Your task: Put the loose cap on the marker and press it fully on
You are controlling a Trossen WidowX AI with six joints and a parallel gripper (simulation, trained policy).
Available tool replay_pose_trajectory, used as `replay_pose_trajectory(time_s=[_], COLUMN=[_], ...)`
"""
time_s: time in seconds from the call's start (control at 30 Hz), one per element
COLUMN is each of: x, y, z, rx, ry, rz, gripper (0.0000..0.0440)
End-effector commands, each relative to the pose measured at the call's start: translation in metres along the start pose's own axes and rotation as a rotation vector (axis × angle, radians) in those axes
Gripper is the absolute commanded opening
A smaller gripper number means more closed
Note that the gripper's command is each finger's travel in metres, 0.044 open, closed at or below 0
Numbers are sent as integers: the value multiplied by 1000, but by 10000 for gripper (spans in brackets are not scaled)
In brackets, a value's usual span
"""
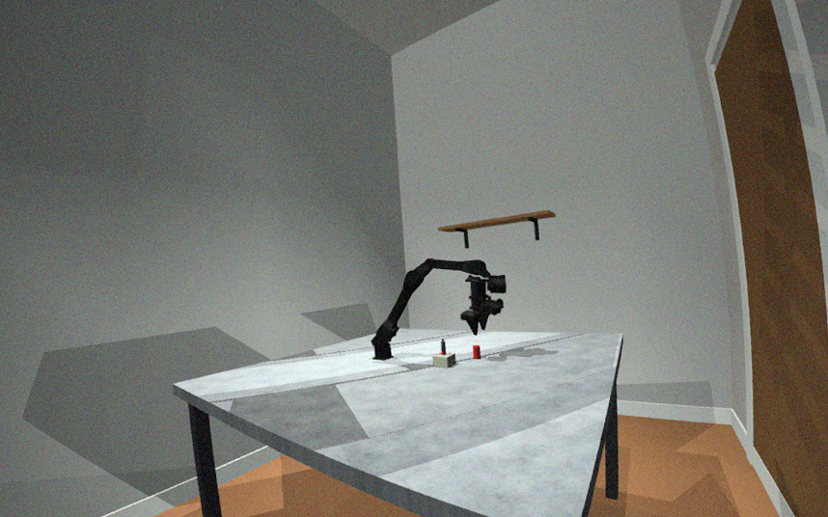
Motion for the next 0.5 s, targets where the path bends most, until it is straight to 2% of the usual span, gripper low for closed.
replay_pose_trajectory(time_s=[0.0,0.47], x=[-8,-21], y=[-7,-44], z=[5,6], rx=[2,60], ry=[8,62], rz=[-25,-94], gripper=[307,291])
Point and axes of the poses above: the point midway between the two fingers, 35 mm back from their tips, its own y axis back along the fingers, its own x axis across the jaws, z = x × y, the point moved 5 cm from there along y, back along the fingers, and after that the axes turned 6 degrees about y, right-handed, at the moved point
